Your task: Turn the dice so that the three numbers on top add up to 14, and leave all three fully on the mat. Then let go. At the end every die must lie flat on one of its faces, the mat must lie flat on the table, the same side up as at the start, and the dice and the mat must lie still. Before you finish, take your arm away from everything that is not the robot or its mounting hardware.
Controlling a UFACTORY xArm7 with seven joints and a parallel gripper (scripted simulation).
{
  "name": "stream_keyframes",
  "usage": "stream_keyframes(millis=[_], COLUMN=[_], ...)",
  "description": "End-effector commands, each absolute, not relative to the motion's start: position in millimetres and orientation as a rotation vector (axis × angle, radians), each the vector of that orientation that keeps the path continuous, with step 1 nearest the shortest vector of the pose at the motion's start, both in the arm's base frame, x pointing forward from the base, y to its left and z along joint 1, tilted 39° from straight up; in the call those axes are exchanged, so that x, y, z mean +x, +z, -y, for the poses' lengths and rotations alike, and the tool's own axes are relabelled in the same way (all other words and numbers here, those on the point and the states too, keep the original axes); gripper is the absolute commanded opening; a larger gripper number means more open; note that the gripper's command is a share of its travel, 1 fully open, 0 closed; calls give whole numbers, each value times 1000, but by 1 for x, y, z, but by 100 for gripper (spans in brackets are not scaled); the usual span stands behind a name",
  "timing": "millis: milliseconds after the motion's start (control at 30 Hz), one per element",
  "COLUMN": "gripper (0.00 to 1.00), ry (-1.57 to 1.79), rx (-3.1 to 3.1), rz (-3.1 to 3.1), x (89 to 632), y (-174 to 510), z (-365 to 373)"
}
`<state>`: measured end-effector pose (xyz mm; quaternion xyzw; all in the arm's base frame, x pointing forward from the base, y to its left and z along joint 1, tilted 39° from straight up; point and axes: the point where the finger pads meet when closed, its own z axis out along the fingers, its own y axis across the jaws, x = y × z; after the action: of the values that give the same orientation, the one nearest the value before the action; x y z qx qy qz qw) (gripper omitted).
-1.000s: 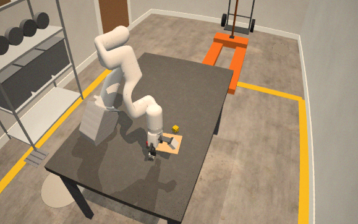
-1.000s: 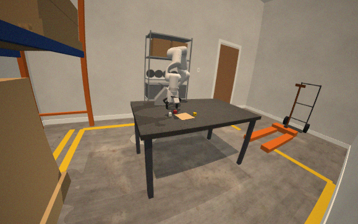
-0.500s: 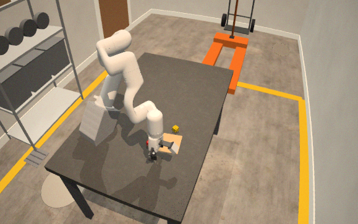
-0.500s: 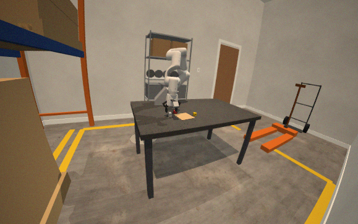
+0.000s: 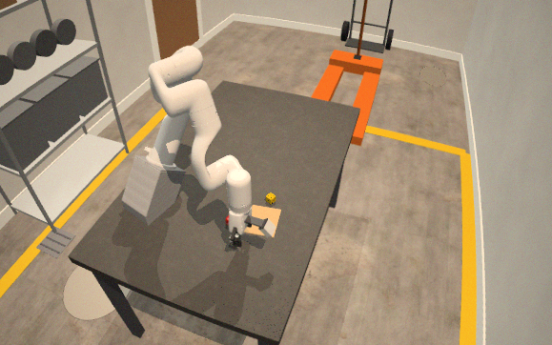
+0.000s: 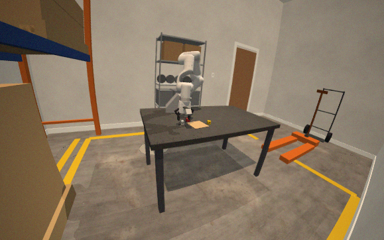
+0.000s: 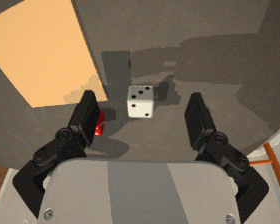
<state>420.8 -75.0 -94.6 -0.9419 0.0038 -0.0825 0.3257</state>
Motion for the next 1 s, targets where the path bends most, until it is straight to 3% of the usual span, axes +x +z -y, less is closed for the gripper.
stream_keyframes(millis=[0,667,967], gripper=[100,100,100], ry=[-220,-220,-220], rx=[-2471,-2471,-2471], rz=[-12,-12,-12], x=[422,420,393], y=[-94,-93,-73], z=[77,75,42])
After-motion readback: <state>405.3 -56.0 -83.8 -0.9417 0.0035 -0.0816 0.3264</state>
